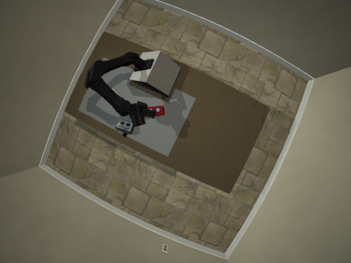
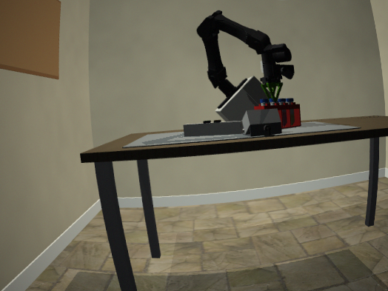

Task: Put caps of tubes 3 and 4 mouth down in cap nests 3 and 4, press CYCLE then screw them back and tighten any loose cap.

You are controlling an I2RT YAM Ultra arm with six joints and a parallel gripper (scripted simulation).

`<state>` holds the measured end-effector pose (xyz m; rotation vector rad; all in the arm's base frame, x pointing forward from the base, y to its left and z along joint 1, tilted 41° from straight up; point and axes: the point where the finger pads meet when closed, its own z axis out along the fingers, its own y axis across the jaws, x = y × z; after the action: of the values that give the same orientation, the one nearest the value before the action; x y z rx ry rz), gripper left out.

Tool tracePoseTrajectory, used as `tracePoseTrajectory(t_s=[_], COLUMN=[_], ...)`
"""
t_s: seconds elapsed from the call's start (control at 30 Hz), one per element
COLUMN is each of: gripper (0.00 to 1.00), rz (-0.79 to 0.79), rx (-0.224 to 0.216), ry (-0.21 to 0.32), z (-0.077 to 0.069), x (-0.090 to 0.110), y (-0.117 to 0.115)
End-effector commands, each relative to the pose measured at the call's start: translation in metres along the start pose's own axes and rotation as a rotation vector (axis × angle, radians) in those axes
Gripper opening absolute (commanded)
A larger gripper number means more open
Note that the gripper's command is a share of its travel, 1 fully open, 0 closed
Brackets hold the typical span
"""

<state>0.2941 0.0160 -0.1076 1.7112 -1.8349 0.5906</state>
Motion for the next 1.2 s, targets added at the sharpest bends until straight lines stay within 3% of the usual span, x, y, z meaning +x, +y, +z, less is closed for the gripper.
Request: tracePoseTrajectory(t_s=[0.0, 0.13, 0.23, 0.33, 0.67, 0.73, 0.8, 0.87, 0.97, 1.17], gripper=[0.49, 0.49, 0.49, 0.49, 0.49, 0.49, 0.49, 0.49, 0.49, 0.49], rz=[0.220, 0.470, 0.470, 0.712, 1.137, 1.288, 1.288, 1.464, 1.553, 1.887], rx=[0.009, 0.008, 0.008, 0.007, 0.006, 0.005, 0.005, 0.004, 0.004, 0.002], ry=[-0.007, -0.008, -0.008, -0.009, -0.011, -0.011, -0.011, -0.012, -0.012, -0.013], z=[-0.0034, -0.0034, -0.0034, -0.0034, -0.0034, -0.0034, -0.0034, -0.0034, -0.0034, -0.0034], x=[-0.0011, -0.0011, -0.0011, -0.0011, -0.0011, -0.0010, -0.0010, -0.0010, -0.0011, -0.0016], y=[-0.0022, -0.0022, -0.0022, -0.0023, -0.0023, -0.0023, -0.0023, -0.0023, -0.0023, -0.0022])
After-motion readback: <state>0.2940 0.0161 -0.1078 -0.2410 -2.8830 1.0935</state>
